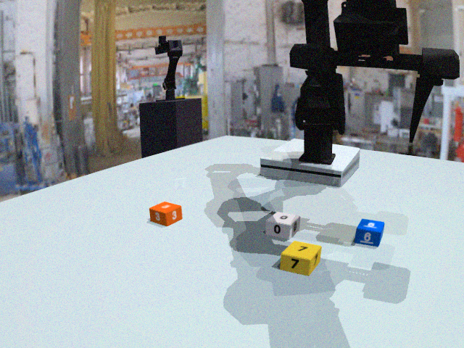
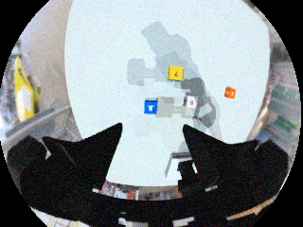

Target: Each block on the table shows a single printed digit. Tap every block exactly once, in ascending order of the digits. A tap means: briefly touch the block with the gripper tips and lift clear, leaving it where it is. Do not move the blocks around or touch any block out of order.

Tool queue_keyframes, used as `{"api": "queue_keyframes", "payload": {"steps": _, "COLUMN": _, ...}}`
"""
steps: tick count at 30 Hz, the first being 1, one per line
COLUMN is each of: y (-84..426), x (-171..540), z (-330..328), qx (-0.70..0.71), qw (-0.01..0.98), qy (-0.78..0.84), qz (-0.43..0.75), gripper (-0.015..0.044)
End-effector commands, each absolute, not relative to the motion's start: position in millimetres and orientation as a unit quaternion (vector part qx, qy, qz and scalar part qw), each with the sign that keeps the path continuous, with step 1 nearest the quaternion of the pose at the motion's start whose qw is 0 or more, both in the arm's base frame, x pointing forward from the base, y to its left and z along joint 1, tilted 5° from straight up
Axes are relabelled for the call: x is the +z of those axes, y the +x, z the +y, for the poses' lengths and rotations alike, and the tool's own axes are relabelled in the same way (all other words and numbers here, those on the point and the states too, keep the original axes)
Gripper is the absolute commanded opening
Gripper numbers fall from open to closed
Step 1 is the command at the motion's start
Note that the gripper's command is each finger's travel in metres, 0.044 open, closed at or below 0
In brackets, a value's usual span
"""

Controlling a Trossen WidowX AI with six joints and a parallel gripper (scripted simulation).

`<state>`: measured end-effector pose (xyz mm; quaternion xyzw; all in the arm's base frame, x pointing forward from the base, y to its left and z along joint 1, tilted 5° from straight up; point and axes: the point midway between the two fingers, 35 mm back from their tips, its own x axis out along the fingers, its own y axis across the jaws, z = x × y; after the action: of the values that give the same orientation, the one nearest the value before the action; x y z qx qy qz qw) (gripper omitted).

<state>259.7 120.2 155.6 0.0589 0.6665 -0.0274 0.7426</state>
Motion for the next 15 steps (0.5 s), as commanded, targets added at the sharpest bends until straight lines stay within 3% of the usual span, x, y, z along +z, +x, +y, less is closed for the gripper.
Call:
{"api": "queue_keyframes", "payload": {"steps": 1, "y": 260, "x": 155, "z": 120, "qx": -0.03, "qw": 0.742, "qy": 0.059, "qz": 0.667, "gripper": 0.04}}
{"api": "queue_keyframes", "payload": {"steps": 7, "y": 262, "x": 156, "z": 119, "qx": -0.03, "qw": 0.742, "qy": 0.059, "qz": 0.667, "gripper": 0.04}}
{"api": "queue_keyframes", "payload": {"steps": 15, "y": 331, "x": 162, "z": 46, "qx": -0.033, "qw": 0.745, "qy": 0.056, "qz": 0.664, "gripper": 0.04}}
